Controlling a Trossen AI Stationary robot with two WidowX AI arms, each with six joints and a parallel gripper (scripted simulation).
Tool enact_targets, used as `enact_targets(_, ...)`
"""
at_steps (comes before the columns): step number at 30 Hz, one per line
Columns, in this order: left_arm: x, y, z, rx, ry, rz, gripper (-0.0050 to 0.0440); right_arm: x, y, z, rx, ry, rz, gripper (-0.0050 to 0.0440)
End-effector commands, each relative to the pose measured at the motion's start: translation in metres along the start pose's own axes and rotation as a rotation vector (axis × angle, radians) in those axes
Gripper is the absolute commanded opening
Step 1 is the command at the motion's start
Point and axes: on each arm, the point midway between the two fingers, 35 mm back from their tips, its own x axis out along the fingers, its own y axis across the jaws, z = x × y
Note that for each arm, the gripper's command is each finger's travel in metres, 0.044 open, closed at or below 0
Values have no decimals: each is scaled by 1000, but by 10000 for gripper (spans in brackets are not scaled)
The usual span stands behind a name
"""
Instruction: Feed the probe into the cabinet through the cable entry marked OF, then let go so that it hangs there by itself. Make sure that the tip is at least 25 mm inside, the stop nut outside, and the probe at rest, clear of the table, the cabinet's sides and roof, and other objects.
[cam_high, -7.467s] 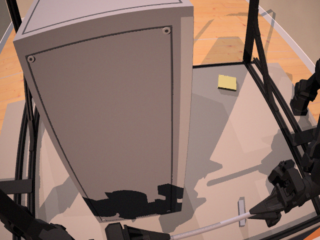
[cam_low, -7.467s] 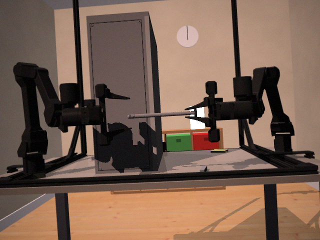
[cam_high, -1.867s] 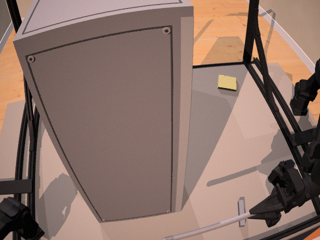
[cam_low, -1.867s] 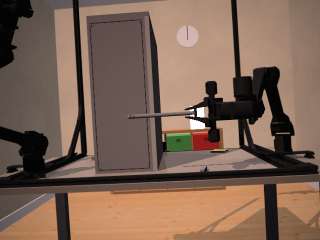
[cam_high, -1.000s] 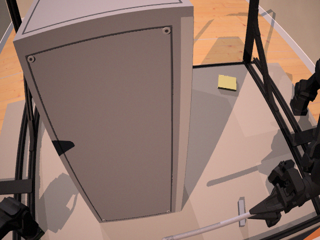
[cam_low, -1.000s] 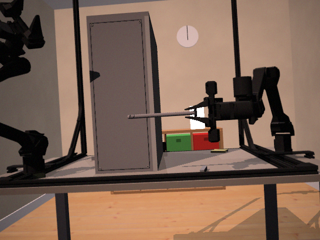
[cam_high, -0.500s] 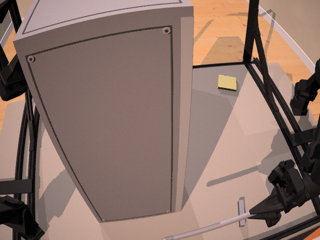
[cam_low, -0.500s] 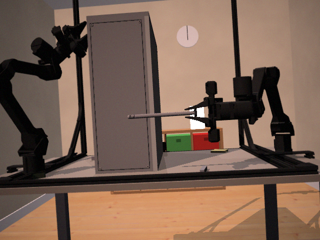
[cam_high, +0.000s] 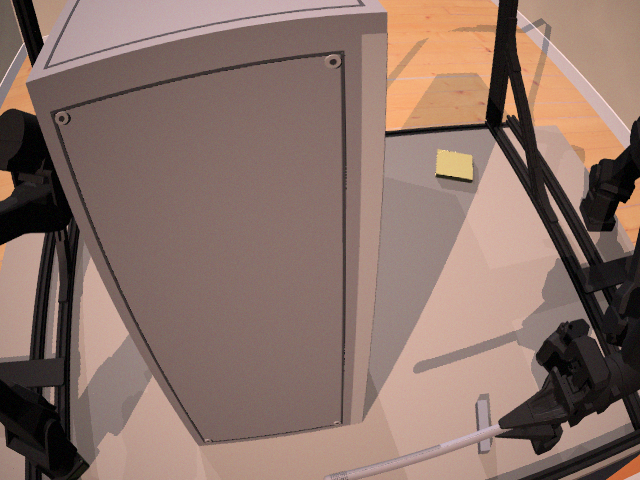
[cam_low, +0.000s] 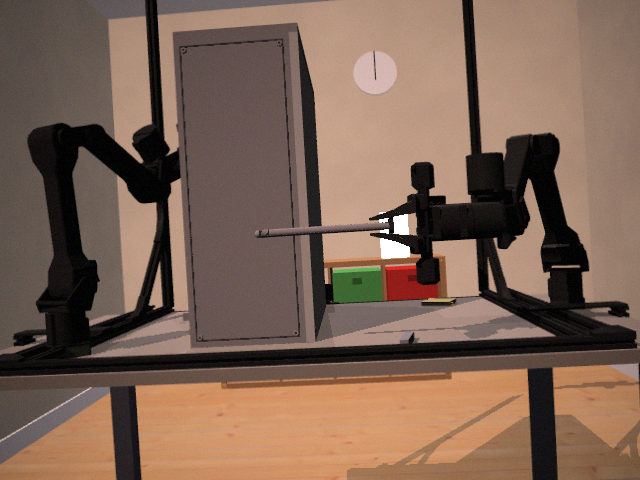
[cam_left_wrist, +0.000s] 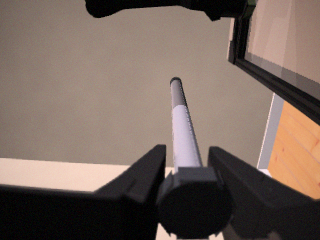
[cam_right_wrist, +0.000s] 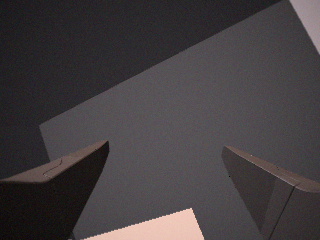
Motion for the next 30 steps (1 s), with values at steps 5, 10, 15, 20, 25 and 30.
enact_targets(5,0,0,0,-1,3,1,0,-3,-31,-144,-215,160,-71,440)
enact_targets(10,0,0,0,-1,3,1,0,-15,-59,-210,-323,242,-103,440)
enact_targets(15,0,0,0,-1,3,1,0,-30,-87,-259,-410,307,-129,440)
enact_targets(20,0,0,0,-1,3,1,0,-33,-92,-266,-424,317,-133,440)
enact_targets(25,0,0,0,-1,3,1,0,-33,-92,-266,-424,317,-133,440)
enact_targets(30,0,0,0,-1,3,1,0,-33,-92,-266,-424,317,-133,440)
